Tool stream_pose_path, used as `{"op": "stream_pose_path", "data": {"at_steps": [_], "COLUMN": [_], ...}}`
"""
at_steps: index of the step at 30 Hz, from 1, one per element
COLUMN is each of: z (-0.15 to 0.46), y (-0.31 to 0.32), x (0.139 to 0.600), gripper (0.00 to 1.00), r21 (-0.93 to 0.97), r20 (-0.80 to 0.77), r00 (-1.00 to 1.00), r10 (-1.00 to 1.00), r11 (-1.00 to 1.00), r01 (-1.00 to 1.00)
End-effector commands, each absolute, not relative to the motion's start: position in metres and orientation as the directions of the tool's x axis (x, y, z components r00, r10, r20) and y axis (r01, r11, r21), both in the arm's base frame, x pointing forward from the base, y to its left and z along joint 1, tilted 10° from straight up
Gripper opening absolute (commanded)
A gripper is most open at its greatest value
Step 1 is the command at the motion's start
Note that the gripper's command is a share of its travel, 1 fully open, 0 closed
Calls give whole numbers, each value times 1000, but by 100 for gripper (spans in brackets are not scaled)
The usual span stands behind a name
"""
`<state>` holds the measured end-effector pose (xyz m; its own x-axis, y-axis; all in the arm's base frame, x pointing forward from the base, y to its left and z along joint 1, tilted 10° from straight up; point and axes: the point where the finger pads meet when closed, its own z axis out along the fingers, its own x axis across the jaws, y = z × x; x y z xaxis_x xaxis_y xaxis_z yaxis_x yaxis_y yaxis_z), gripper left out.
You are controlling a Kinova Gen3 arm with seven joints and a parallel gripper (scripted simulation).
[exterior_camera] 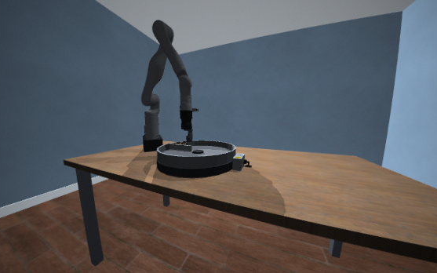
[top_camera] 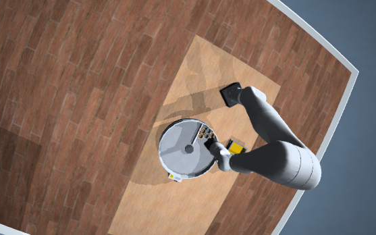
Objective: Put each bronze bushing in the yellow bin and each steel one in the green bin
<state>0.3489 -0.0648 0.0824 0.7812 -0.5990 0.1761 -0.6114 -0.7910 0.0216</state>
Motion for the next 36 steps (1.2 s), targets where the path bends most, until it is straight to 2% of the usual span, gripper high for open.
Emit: {"op": "stream_pose_path", "data": {"at_steps": [1, 28, 36], "z": [84, 90, 110], "y": [-65, -65, -62], "x": [350, 349, 346], "gripper": [0, 0, 0], "r21": [20, 20, 20], "r20": [180, 180, 180], "r00": [780, 780, 780], "r10": [-600, -600, -599], "r11": [-790, -790, -791], "r01": [-612, -612, -612]}}
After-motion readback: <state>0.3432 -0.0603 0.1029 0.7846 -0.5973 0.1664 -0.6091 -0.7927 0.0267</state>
